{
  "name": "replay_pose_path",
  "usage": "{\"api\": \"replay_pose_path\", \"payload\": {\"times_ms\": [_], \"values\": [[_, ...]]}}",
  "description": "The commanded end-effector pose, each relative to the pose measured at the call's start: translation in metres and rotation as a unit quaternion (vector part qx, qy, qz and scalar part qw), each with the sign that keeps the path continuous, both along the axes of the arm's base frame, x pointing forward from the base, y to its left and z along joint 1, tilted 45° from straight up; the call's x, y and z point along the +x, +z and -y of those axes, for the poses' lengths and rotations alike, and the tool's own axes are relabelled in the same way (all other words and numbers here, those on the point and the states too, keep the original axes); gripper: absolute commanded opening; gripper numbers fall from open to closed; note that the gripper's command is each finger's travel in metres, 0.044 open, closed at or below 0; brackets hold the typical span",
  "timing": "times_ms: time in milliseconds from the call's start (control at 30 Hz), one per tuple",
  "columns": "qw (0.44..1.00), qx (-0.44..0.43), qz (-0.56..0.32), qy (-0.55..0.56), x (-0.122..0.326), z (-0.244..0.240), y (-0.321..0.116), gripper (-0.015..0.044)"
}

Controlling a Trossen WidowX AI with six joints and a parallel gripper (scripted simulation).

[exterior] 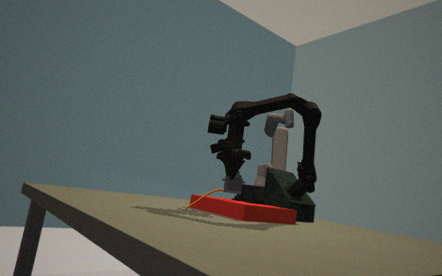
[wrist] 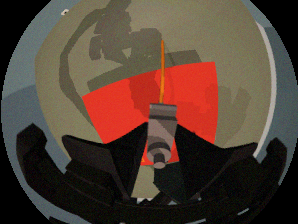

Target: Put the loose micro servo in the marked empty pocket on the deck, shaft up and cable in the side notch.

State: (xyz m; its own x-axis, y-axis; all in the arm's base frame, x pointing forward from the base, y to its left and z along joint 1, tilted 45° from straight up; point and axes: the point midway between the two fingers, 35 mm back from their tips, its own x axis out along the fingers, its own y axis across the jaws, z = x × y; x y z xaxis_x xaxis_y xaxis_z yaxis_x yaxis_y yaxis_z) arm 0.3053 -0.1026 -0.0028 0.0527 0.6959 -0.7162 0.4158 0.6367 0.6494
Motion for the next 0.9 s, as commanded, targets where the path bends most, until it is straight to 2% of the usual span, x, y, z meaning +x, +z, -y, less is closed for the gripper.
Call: {"api": "replay_pose_path", "payload": {"times_ms": [0, 267, 733, 867], "values": [[1.0, -0.003, 0.002, -0.002, -0.015, 0.001, 0.001, 0.0], [1.0, -0.002, 0.001, -0.002, -0.023, -0.007, 0.008, 0.0], [1.0, 0.0, 0.001, -0.002, -0.011, -0.067, 0.067, 0.0], [1.0, 0.001, -0.001, -0.004, -0.011, -0.07, 0.07, 0.0]]}}
